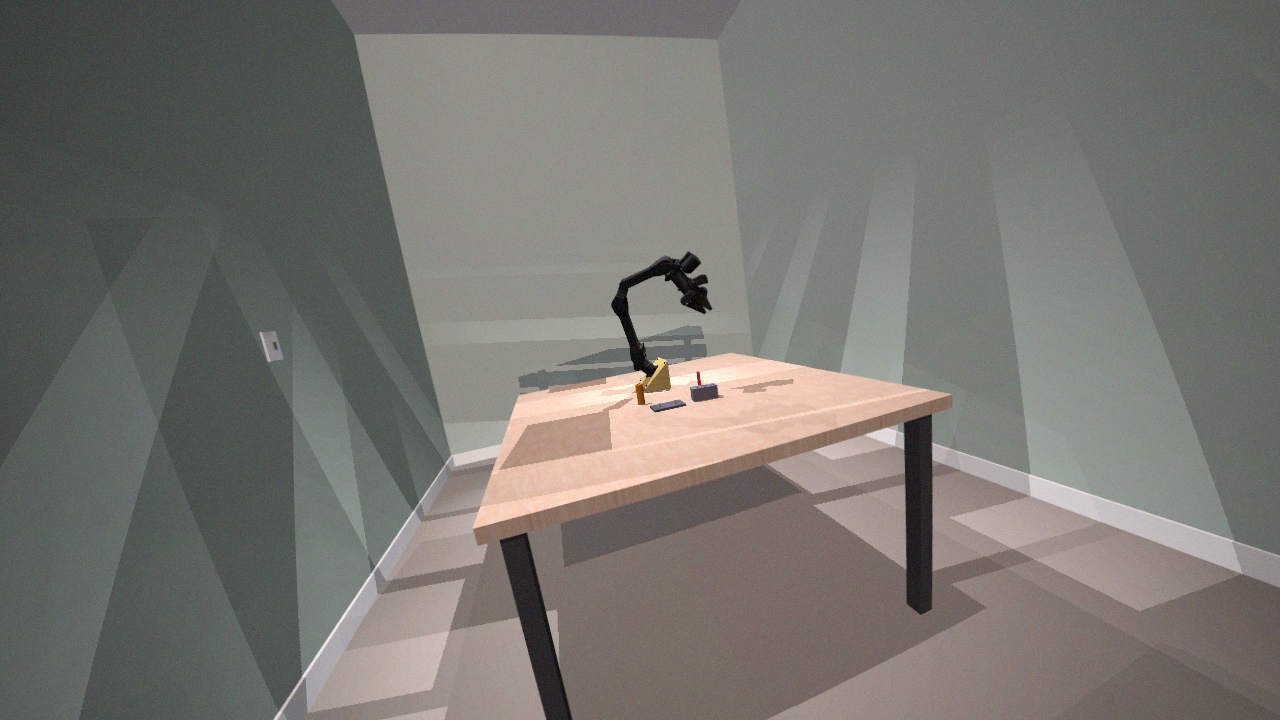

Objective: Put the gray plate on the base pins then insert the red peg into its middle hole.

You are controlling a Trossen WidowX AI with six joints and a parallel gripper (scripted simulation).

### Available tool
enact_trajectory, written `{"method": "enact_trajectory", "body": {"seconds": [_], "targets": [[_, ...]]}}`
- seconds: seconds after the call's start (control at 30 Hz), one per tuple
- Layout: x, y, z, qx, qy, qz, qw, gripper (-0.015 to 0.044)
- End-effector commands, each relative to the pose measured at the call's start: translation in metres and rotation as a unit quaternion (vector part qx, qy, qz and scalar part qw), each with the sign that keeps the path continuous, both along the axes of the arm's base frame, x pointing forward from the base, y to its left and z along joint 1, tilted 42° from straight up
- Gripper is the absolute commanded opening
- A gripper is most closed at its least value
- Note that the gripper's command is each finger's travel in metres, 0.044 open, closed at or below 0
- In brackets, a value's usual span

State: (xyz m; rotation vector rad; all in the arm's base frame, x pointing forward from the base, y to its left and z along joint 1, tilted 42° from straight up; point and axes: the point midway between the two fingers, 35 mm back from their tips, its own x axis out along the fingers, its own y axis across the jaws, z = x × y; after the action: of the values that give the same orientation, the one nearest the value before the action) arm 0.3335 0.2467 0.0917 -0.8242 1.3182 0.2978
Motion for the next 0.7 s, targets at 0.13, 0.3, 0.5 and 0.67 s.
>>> {"method": "enact_trajectory", "body": {"seconds": [0.13, 0.3, 0.5, 0.67], "targets": [[0.042, -0.114, -0.048, -0.159, 0.158, 0.082, 0.971, 0.0440], [0.047, -0.185, -0.071, -0.218, 0.296, 0.155, 0.917, 0.0440], [0.047, -0.187, -0.072, -0.219, 0.302, 0.158, 0.914, 0.0440], [0.046, -0.191, -0.080, -0.219, 0.302, 0.158, 0.914, 0.0440]]}}
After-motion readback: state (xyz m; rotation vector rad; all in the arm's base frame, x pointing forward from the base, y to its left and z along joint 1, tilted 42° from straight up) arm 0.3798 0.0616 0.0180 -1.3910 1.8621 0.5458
